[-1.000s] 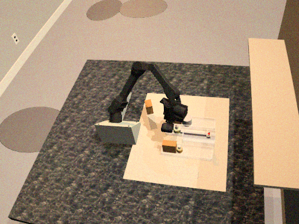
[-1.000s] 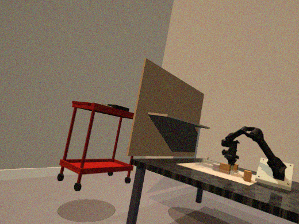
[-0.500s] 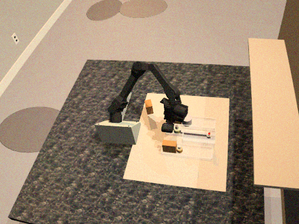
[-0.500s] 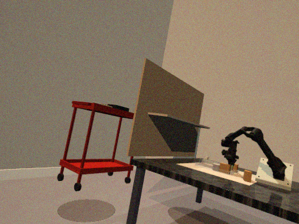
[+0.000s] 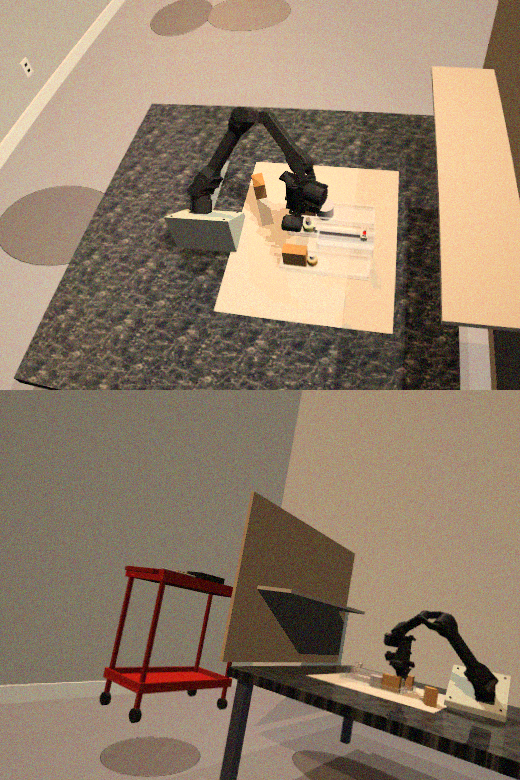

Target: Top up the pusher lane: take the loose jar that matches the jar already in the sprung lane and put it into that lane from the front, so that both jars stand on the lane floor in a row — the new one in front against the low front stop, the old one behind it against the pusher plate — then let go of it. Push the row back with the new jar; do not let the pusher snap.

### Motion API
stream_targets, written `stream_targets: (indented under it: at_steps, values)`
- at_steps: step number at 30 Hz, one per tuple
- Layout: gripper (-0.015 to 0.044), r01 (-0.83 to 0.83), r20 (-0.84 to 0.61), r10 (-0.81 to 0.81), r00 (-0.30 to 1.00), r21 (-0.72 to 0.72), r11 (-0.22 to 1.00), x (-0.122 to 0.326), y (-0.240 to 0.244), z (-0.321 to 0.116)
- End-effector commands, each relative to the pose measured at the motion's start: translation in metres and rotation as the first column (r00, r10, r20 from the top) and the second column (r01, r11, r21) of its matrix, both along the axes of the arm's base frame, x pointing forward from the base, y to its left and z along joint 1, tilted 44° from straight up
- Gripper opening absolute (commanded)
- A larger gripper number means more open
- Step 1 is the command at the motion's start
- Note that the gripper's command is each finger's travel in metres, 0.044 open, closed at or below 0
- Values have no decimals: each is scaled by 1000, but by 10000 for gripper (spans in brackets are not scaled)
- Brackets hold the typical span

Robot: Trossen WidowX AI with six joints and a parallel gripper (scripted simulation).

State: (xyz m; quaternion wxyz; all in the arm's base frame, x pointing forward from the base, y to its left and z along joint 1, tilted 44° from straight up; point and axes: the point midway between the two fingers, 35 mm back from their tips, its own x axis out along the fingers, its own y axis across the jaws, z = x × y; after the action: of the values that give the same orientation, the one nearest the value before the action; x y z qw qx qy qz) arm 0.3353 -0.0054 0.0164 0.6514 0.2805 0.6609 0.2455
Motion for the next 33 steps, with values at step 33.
stream_targets:
  at_steps: [33]
  values:
    - [0, 6, 21, -7, 1000, 6, 1000, 3, 8, -8]
